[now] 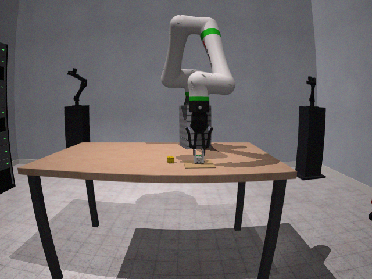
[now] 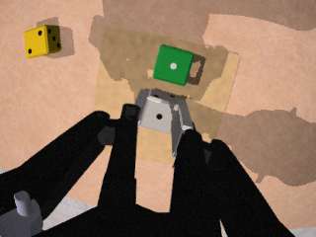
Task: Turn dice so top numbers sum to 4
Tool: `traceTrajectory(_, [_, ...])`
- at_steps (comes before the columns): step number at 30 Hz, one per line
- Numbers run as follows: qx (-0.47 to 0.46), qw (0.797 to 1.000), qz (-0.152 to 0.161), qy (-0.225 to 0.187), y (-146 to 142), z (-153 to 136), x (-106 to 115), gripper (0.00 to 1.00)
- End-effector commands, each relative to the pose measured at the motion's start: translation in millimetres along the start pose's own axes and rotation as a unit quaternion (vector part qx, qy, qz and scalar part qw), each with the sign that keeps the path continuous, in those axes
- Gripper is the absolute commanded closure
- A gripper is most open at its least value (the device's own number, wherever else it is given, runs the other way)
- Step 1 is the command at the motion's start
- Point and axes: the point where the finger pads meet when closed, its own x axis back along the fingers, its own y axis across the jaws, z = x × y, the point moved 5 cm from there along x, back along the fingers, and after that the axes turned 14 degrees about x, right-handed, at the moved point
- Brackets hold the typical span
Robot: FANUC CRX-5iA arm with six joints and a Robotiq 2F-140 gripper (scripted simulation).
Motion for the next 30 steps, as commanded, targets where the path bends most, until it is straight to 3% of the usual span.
traceTrajectory(1, [0.000, 1.000, 0.000, 0.000, -0.1, -0.2, 0.1, 0.84])
traceTrajectory(30, [0.000, 1.000, 0.000, 0.000, -0.1, -0.1, -3.7, 0.84])
